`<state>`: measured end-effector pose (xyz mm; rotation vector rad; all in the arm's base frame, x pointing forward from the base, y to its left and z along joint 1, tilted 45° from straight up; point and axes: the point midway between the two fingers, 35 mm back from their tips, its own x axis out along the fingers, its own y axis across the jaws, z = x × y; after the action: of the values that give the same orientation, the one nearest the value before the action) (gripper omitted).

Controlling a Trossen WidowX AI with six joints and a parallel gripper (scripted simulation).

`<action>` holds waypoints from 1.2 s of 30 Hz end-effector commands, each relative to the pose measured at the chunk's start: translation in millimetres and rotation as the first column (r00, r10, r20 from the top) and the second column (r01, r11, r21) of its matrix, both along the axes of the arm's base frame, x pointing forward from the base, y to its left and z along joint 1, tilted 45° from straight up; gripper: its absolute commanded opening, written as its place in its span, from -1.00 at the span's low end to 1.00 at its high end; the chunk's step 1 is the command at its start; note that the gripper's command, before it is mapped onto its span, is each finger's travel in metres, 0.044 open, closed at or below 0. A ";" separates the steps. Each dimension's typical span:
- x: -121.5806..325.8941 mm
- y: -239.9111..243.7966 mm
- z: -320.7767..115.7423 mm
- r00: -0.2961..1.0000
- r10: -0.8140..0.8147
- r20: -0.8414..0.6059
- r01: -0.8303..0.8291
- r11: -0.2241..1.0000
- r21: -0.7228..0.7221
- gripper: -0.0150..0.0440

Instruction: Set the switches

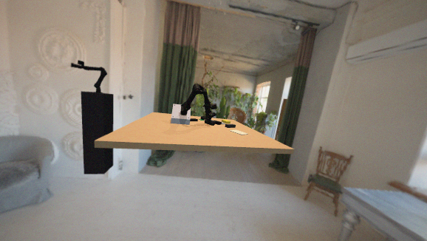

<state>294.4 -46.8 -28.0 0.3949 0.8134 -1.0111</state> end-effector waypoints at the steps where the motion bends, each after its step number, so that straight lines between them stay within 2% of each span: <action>1: -2.7 -4.7 -7.0 1.000 0.013 -0.022 -0.013 1.000 0.000 -0.49; 36: 4.7 -11.7 -18.6 0.999 0.030 -0.041 -0.030 1.000 -0.002 -0.49</action>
<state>296.2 -59.7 -46.2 0.3581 0.8520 -0.9975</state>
